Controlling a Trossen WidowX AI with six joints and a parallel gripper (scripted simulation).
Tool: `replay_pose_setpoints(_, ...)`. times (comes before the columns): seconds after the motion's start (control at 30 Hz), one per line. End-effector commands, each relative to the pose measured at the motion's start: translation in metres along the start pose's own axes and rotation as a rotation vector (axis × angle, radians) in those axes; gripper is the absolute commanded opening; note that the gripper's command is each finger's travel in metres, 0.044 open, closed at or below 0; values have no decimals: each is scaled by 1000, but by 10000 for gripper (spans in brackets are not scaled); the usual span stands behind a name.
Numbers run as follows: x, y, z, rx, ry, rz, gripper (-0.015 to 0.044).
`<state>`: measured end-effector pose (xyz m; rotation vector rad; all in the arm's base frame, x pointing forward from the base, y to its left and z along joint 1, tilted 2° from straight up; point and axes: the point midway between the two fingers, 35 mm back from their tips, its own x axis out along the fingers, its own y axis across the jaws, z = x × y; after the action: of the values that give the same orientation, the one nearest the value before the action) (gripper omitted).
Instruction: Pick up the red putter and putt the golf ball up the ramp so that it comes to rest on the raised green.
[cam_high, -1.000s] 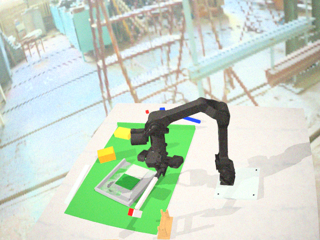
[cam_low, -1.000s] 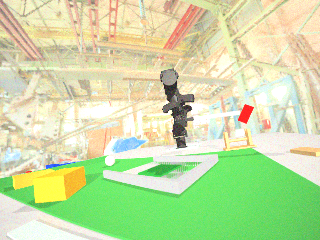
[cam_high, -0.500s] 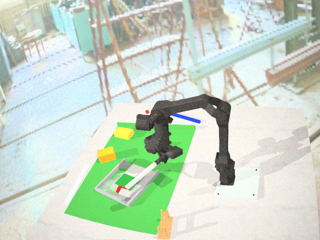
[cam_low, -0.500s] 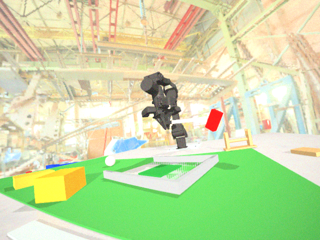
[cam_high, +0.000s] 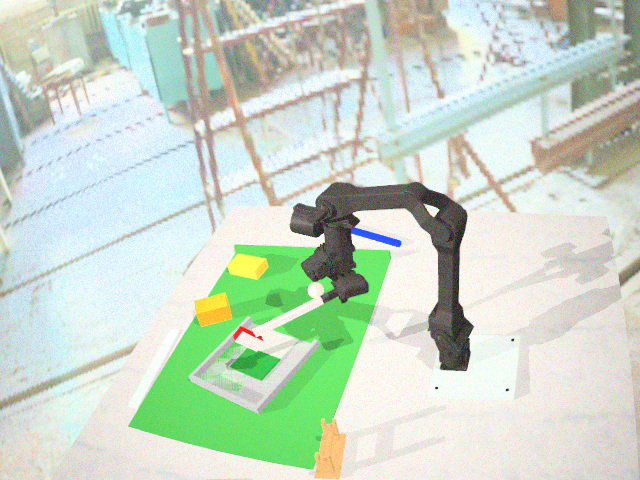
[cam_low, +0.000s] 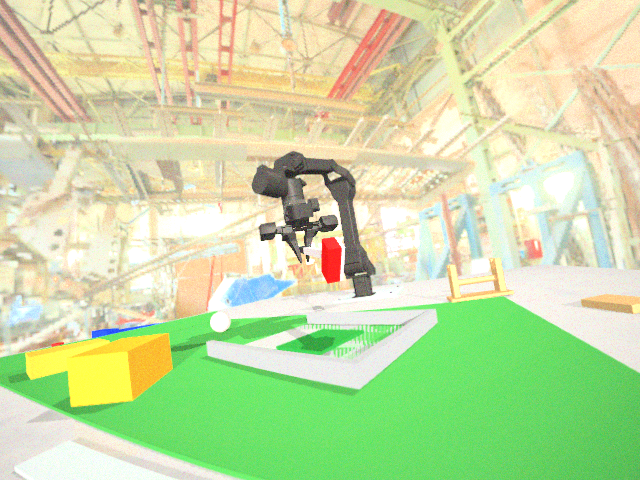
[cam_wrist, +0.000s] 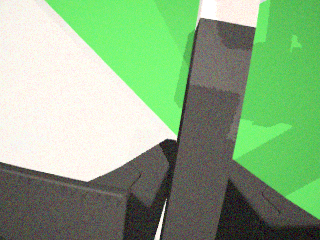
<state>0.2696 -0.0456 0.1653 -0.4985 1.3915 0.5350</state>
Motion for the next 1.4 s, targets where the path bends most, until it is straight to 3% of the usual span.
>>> replay_pose_setpoints(0.0,-8,-13,-17,116,3,-24,0)
replay_pose_setpoints(1.0,-36,-55,-156,904,97,-105,0)
replay_pose_setpoints(1.37,-26,-56,-161,921,99,-106,0)
